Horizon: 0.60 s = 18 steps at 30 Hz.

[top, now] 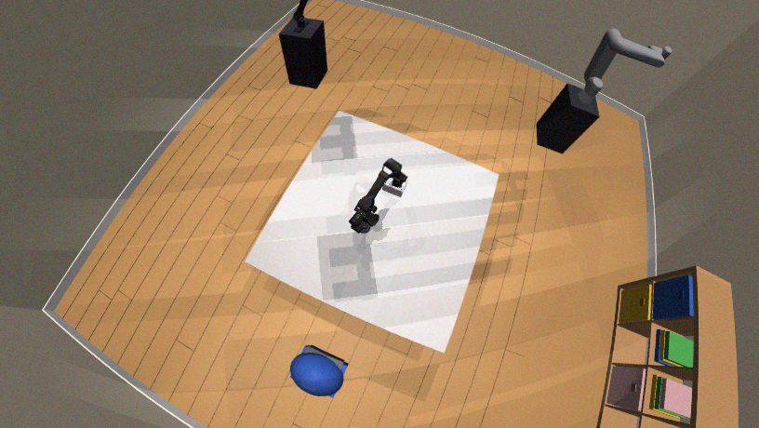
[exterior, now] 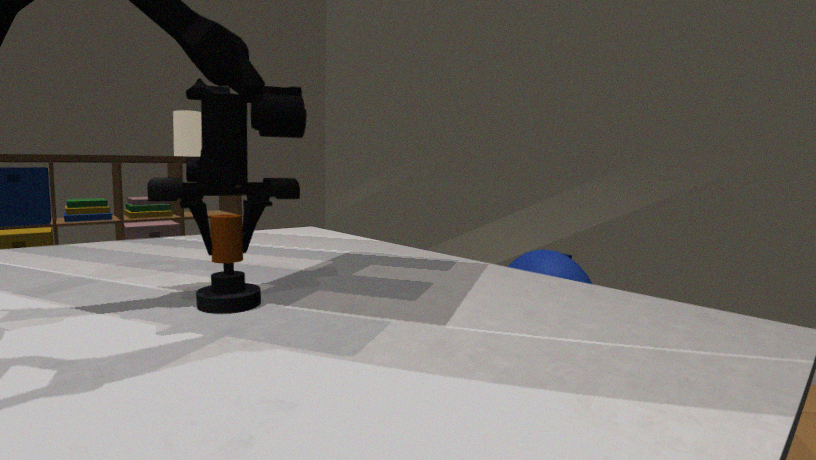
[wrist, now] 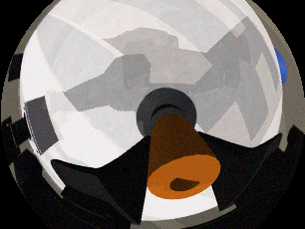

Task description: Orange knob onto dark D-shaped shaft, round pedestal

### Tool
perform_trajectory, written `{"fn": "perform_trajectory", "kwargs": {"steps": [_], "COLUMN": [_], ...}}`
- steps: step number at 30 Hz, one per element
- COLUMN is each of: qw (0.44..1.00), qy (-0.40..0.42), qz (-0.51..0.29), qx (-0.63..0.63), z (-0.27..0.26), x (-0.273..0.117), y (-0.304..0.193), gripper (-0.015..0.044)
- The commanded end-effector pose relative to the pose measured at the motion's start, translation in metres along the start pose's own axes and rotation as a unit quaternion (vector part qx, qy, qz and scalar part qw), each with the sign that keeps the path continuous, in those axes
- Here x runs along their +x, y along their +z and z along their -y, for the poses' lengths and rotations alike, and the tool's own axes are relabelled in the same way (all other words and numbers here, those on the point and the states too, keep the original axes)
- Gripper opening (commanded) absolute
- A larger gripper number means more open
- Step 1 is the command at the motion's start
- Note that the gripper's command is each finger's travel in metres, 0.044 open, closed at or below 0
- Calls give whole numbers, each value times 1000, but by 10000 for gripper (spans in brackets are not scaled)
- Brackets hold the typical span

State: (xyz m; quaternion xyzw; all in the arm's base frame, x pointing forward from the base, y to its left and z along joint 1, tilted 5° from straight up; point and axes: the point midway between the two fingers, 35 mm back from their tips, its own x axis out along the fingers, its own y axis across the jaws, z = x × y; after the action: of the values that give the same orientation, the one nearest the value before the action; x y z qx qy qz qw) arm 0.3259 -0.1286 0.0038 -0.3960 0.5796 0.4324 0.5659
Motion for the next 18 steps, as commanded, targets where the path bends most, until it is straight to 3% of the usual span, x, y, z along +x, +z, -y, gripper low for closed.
{"fn": "perform_trajectory", "kwargs": {"steps": [1, 18], "qw": [1000, 1000], "qy": [0, 0], "qz": [0, 0], "qx": [-5, -5], "z": [-1, 0], "x": [1, 1], "y": [0, 0], "gripper": [0, 0]}}
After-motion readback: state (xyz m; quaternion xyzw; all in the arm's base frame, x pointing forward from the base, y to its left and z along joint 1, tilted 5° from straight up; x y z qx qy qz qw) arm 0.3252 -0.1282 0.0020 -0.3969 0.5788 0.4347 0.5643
